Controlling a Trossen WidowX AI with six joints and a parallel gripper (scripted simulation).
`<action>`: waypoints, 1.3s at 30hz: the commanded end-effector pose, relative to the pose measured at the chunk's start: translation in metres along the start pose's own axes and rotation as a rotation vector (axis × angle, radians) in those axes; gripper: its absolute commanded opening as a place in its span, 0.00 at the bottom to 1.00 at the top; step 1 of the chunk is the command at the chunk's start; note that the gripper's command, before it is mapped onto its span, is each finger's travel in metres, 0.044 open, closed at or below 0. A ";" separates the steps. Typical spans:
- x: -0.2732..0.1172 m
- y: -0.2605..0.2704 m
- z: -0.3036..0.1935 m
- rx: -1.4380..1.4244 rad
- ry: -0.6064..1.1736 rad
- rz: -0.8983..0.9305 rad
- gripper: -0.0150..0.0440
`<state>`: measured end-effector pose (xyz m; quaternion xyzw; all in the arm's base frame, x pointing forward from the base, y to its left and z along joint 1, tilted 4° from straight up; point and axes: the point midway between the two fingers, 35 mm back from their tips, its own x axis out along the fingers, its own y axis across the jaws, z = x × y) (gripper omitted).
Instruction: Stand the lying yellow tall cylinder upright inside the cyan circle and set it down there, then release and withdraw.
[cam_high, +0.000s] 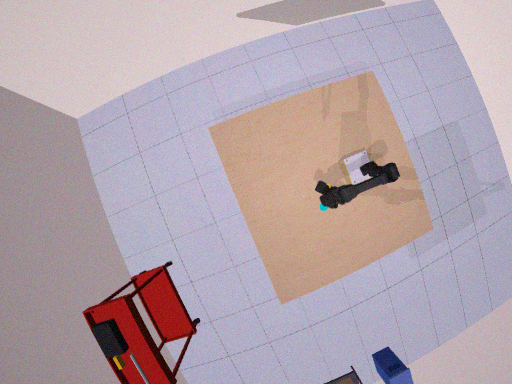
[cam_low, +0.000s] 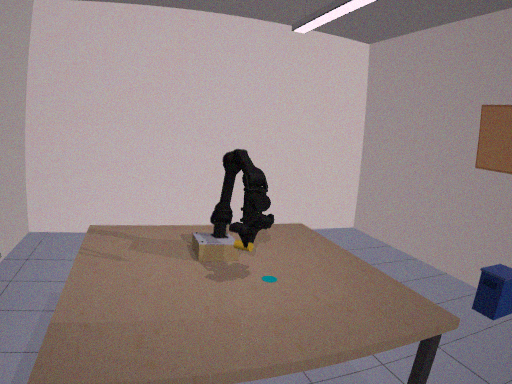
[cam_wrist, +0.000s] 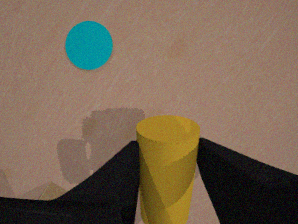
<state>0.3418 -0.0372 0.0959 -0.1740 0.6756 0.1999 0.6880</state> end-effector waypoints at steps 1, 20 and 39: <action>-0.002 0.008 0.010 -0.061 -0.004 0.003 0.43; -0.004 0.045 0.043 -0.299 -0.004 0.013 0.43; -0.004 0.075 0.065 -0.461 -0.016 0.022 0.43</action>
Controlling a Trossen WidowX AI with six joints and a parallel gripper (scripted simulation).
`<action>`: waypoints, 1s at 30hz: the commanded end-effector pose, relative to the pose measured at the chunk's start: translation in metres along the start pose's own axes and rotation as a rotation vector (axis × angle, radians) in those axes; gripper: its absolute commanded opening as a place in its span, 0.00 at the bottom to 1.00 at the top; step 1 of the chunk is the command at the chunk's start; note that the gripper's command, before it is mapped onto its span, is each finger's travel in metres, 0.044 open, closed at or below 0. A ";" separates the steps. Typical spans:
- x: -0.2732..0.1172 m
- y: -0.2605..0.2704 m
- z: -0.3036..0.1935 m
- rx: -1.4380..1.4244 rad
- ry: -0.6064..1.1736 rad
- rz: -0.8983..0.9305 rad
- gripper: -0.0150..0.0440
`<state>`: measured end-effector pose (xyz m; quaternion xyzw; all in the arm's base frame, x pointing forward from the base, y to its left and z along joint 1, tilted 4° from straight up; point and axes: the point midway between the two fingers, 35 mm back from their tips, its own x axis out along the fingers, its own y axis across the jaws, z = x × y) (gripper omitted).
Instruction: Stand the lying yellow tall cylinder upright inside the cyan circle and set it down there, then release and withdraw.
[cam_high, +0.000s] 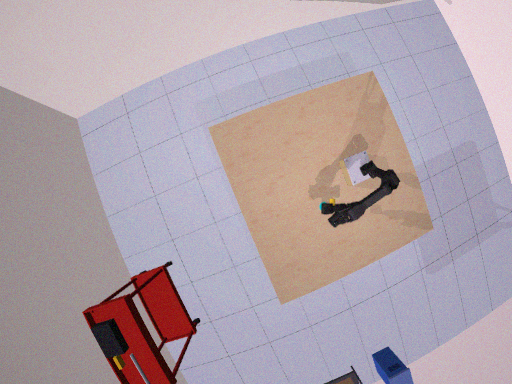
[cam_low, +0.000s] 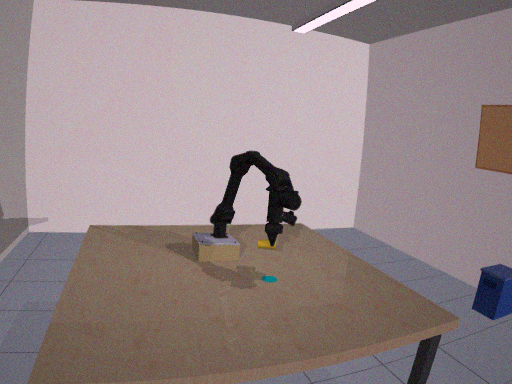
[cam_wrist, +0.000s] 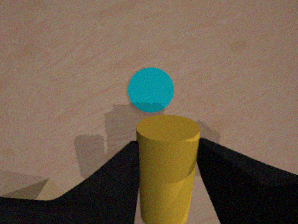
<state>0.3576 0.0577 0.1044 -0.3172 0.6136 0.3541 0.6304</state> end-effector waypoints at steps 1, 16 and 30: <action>0.001 -0.001 0.003 -0.003 -0.019 -0.002 0.43; 0.015 -0.013 0.013 0.055 -0.127 -0.010 0.43; 0.025 -0.023 0.020 0.103 -0.228 -0.017 0.43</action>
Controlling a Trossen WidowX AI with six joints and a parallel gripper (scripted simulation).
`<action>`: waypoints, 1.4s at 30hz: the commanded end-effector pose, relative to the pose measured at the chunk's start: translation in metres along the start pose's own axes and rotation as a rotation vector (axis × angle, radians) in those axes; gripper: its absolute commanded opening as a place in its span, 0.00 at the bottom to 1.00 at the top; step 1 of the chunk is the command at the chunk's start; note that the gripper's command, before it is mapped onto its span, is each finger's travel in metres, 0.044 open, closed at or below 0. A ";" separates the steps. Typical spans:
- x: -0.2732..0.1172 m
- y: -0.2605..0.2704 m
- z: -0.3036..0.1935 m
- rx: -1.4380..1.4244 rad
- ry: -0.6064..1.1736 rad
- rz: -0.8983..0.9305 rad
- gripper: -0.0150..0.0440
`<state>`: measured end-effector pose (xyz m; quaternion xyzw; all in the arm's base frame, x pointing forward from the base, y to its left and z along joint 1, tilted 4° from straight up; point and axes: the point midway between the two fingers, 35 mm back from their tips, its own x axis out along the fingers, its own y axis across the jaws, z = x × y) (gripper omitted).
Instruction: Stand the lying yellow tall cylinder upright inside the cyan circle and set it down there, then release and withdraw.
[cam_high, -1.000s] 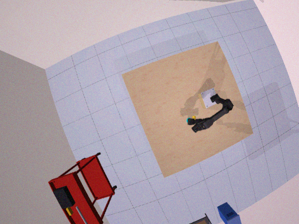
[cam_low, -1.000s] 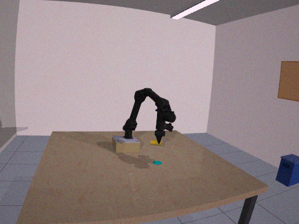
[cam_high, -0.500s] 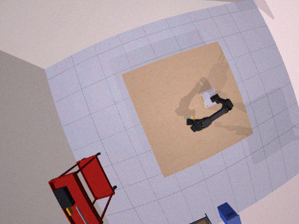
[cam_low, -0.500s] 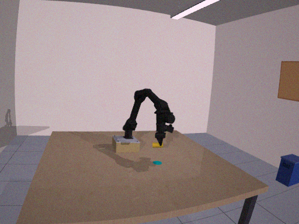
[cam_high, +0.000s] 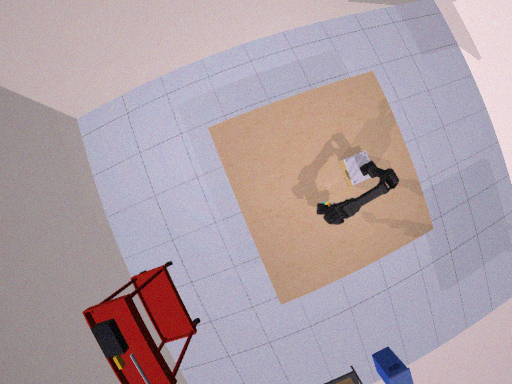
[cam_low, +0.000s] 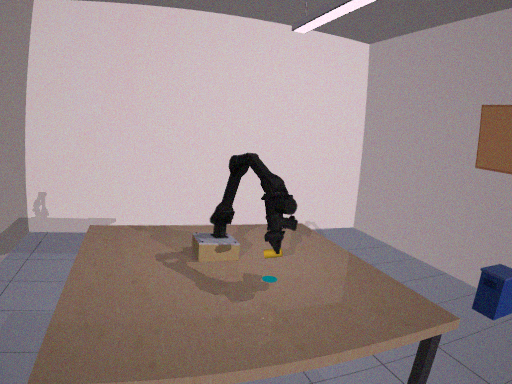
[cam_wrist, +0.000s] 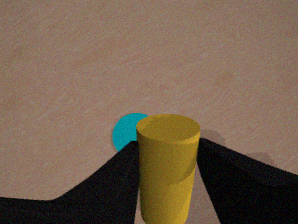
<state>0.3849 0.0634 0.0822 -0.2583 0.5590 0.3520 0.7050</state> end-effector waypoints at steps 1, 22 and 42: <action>0.004 -0.003 0.001 0.021 -0.034 0.000 0.43; 0.018 -0.017 0.009 0.082 -0.184 -0.008 0.43; 0.026 -0.028 0.013 0.127 -0.324 -0.012 0.43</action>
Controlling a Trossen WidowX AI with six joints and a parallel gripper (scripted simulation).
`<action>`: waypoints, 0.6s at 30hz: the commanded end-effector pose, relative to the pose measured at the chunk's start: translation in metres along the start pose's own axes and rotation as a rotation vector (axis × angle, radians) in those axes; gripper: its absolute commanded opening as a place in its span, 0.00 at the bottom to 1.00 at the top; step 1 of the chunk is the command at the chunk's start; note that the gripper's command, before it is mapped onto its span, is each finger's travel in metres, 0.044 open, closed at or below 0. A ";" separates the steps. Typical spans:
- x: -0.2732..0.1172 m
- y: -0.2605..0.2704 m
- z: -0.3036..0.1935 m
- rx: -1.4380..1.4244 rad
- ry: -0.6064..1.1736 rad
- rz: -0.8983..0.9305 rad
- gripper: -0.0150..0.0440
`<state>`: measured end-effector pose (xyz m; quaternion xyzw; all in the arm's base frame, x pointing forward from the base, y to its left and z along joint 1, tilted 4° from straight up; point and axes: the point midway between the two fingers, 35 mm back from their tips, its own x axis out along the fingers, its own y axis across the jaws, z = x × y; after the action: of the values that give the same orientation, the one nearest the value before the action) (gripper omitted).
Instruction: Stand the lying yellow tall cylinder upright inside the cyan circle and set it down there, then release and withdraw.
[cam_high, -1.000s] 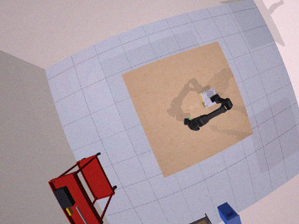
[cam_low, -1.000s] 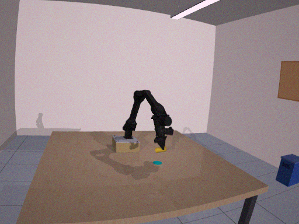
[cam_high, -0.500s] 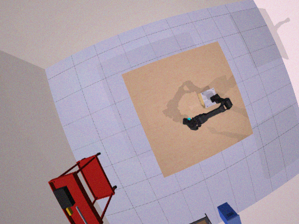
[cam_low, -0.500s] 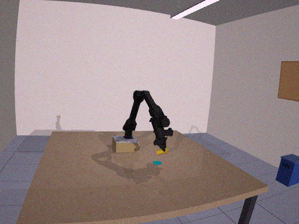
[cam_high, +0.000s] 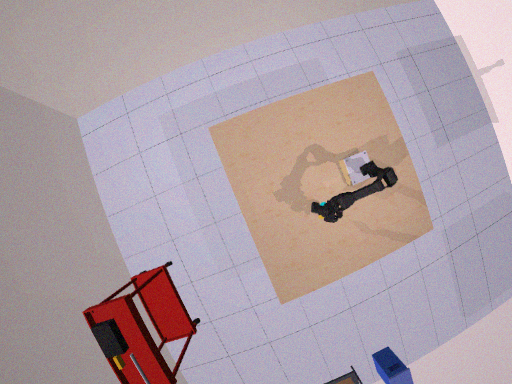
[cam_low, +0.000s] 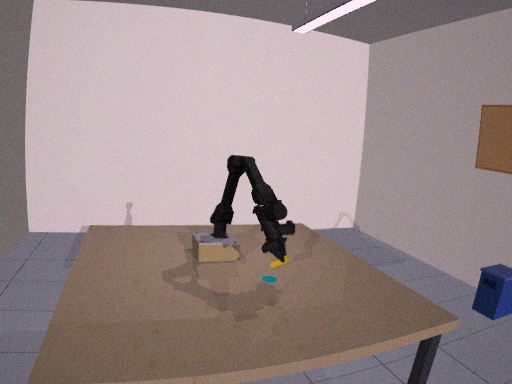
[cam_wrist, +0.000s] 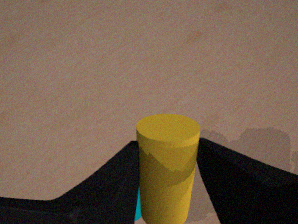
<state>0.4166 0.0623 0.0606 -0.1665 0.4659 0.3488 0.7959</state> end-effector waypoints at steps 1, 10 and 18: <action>0.002 -0.002 0.000 0.015 -0.033 0.002 0.43; 0.005 -0.007 0.001 0.031 -0.095 0.002 0.43; 0.006 -0.010 0.002 0.044 -0.149 0.003 0.43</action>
<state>0.4257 0.0597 0.0561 -0.1314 0.4218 0.3508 0.8257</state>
